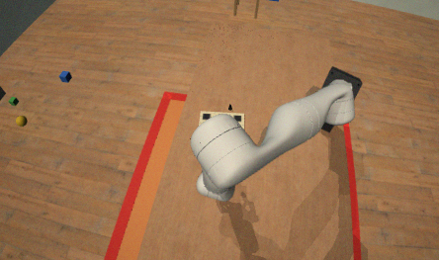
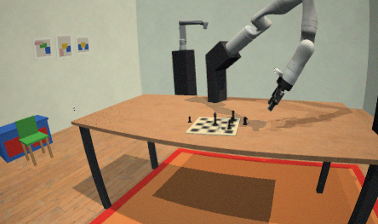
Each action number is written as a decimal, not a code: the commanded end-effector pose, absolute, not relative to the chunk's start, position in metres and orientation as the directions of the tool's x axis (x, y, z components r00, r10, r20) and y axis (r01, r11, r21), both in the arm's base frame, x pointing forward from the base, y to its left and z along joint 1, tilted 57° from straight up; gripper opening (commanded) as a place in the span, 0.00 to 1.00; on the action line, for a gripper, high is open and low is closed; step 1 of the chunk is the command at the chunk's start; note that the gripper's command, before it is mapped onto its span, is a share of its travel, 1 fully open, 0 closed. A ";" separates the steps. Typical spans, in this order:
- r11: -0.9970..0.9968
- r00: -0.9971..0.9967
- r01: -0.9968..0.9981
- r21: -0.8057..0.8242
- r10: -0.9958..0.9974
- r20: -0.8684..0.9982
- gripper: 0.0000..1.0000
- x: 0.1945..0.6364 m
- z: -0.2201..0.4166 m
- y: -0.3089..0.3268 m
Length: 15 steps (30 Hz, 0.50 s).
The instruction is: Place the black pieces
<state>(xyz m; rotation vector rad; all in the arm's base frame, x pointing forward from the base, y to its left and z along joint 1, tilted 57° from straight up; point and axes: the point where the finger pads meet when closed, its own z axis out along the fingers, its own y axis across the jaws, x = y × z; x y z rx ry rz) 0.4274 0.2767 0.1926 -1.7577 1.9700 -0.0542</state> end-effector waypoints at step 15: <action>0.189 -0.063 -0.913 -0.361 -0.940 -0.334 1.00 0.415 0.229 0.226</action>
